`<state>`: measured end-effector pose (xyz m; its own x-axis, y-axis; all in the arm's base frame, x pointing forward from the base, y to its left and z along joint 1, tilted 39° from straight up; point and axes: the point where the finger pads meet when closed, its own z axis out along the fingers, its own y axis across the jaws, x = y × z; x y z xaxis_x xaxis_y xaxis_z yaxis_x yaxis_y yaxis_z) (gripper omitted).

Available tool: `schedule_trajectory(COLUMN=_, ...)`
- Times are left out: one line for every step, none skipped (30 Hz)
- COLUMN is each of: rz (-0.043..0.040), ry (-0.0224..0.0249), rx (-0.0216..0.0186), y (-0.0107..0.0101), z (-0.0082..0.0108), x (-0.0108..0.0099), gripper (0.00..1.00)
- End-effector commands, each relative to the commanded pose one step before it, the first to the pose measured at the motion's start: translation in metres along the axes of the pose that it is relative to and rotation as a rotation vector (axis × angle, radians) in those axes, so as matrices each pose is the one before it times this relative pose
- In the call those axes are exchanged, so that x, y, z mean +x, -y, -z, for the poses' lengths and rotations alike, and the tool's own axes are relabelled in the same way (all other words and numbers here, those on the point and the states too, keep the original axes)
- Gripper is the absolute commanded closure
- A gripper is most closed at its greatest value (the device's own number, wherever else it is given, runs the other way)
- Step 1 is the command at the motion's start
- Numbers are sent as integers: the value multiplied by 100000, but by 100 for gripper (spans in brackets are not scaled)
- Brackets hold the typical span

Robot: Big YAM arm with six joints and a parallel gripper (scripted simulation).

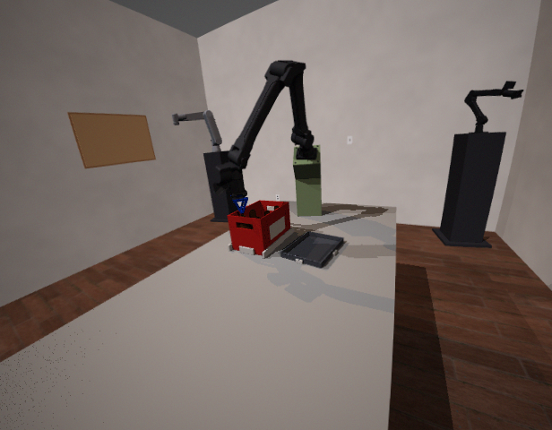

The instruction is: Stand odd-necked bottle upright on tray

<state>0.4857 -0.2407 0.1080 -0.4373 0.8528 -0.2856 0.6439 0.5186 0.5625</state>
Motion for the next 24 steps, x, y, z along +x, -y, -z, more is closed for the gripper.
schedule_trajectory(rz=-164, ry=81, rx=-468, y=-966, z=-328, x=-631, gripper=39)
schedule_trajectory(rz=0, ry=0, rx=0, y=0, z=0, x=0, gripper=39)
schedule_trajectory(rz=0, ry=0, rx=0, y=0, z=0, x=0, gripper=39)
schedule_trajectory(rz=0, ry=0, rx=0, y=0, z=0, x=0, gripper=39)
schedule_trajectory(rz=0, ry=0, rx=0, y=0, z=0, x=0, gripper=39)
schedule_trajectory(rz=0, ry=0, rx=0, y=0, z=0, x=0, gripper=39)
schedule_trajectory(rz=0, ry=0, rx=0, y=0, z=0, x=0, gripper=39)
schedule_trajectory(rz=0, ry=0, rx=0, y=0, z=0, x=0, gripper=39)
schedule_trajectory(rz=0, ry=0, rx=0, y=0, z=0, x=0, gripper=39)
schedule_trajectory(rz=0, ry=0, rx=0, y=0, z=0, x=0, gripper=39)
schedule_trajectory(rz=-1, ry=-1, rx=1, y=3, z=0, x=4, gripper=39)
schedule_trajectory(rz=-3, ry=-4, rx=4, y=15, z=2, x=22, gripper=39)
schedule_trajectory(rz=-7, ry=-9, rx=10, y=36, z=5, x=52, gripper=39)
schedule_trajectory(rz=-12, ry=-15, rx=16, y=60, z=8, x=86, gripper=39)
schedule_trajectory(rz=-17, ry=-20, rx=22, y=82, z=11, x=118, gripper=39)
schedule_trajectory(rz=-20, ry=-24, rx=26, y=100, z=14, x=144, gripper=39)
schedule_trajectory(rz=-23, ry=-26, rx=29, y=112, z=15, x=161, gripper=39)
schedule_trajectory(rz=-23, ry=-27, rx=30, y=116, z=16, x=167, gripper=39)
schedule_trajectory(rz=-22, ry=-26, rx=29, y=112, z=16, x=161, gripper=39)
schedule_trajectory(rz=60, ry=136, rx=-71, y=28, z=44, x=52, gripper=39)
schedule_trajectory(rz=128, ry=266, rx=-152, y=-47, z=65, x=-48, gripper=39)
schedule_trajectory(rz=37, ry=83, rx=-44, y=-17, z=47, x=-7, gripper=39)
schedule_trajectory(rz=0, ry=0, rx=0, y=0, z=0, x=0, gripper=39)
schedule_trajectory(rz=0, ry=0, rx=0, y=0, z=0, x=0, gripper=39)
